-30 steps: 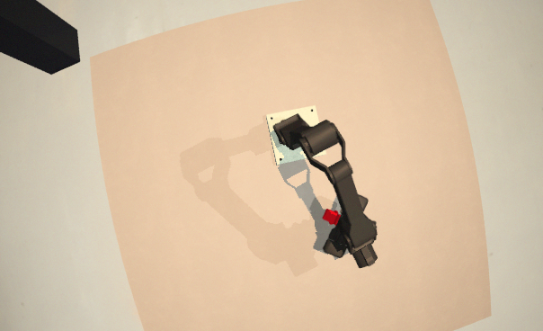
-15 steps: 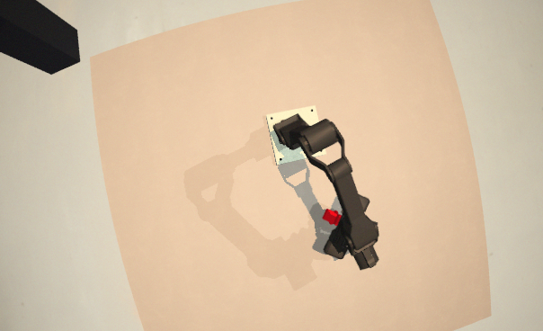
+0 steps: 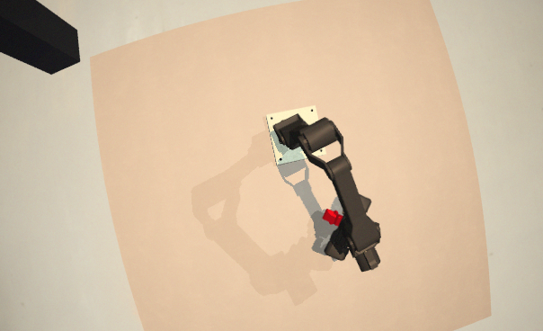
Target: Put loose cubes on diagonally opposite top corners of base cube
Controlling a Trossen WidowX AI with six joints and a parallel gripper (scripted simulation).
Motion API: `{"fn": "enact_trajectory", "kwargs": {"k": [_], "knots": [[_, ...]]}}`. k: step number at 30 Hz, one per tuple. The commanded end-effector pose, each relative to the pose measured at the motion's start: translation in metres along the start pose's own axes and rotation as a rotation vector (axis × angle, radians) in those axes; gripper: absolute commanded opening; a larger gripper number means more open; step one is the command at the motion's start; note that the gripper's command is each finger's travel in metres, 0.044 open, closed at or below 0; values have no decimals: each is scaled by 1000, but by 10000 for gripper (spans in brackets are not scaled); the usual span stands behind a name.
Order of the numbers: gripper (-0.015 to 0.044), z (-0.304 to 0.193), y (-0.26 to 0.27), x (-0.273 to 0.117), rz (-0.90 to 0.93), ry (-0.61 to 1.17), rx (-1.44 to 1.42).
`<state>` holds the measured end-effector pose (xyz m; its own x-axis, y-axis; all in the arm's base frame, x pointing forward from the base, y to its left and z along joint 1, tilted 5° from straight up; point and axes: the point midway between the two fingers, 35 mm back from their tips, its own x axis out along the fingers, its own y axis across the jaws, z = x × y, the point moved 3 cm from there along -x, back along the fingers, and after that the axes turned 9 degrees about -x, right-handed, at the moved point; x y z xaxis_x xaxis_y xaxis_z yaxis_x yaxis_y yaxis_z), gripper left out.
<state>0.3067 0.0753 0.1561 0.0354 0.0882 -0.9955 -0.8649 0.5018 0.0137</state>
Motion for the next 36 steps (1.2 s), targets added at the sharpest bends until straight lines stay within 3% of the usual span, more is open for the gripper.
{"fn": "enact_trajectory", "kwargs": {"k": [1, 21, 28, 32, 36], "knots": [[205, 0, 0, -8, -5, -5, -6], [205, 0, 0, -29, -5, -5, -6], [389, 0, 0, -36, -4, -3, 0], [400, 2, 2, -34, -3, -3, 2], [400, 31, 42, -35, 0, -5, 2]]}}
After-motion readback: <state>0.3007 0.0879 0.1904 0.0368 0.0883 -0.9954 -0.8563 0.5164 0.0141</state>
